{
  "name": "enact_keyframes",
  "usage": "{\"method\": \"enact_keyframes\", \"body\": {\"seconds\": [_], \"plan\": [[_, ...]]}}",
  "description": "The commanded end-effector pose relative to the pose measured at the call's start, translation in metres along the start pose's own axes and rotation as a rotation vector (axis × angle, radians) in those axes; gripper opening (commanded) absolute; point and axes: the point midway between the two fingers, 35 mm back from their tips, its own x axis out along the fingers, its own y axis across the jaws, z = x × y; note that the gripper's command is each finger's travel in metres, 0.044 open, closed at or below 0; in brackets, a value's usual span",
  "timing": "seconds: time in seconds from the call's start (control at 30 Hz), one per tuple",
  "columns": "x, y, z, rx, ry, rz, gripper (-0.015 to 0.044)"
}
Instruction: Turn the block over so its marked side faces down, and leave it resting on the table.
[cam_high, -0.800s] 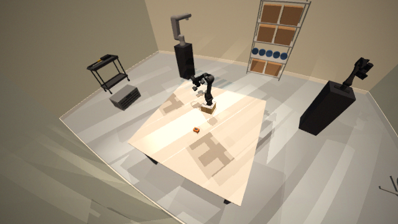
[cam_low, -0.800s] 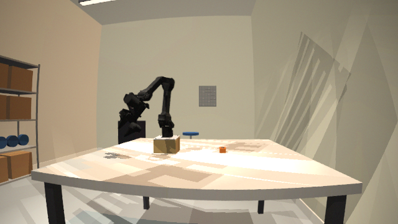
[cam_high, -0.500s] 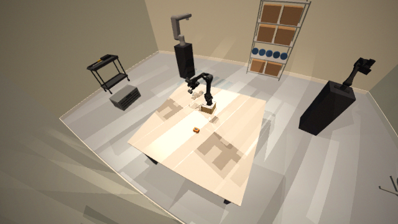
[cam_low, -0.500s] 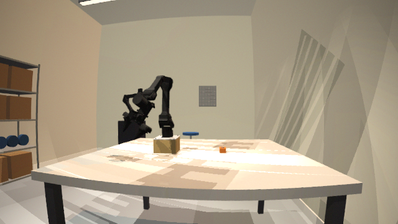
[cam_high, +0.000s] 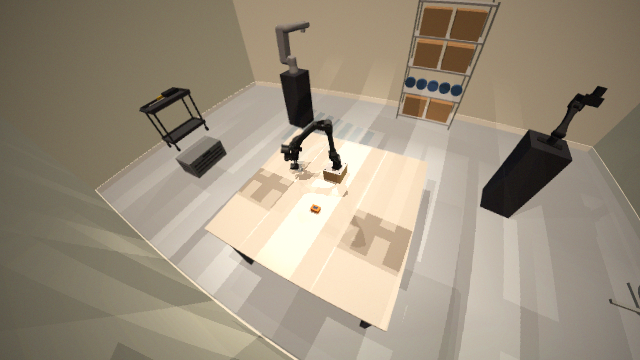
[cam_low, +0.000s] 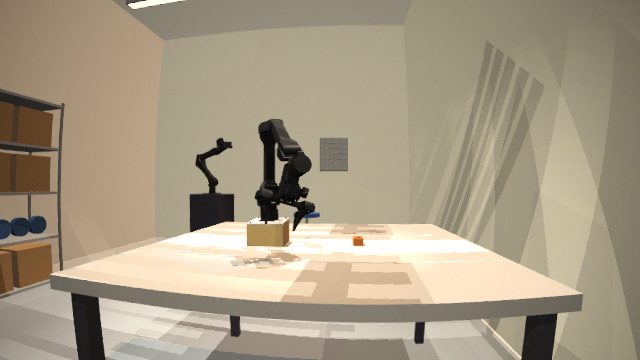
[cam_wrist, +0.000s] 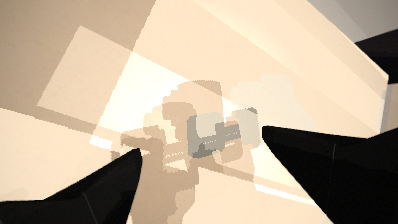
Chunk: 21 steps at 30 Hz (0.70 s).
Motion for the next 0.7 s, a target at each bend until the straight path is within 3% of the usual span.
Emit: {"method": "enact_keyframes", "body": {"seconds": [0.0,0.27,0.53,0.67], "plan": [[-0.019,0.063,0.012,-0.192,-0.029,0.081,0.0440],[-0.062,0.195,-0.006,-0.536,-0.037,0.248,0.0440],[-0.110,0.310,-0.080,-0.886,-0.003,0.377,0.0440],[-0.128,0.346,-0.120,-1.002,0.028,0.405,0.0440]]}}
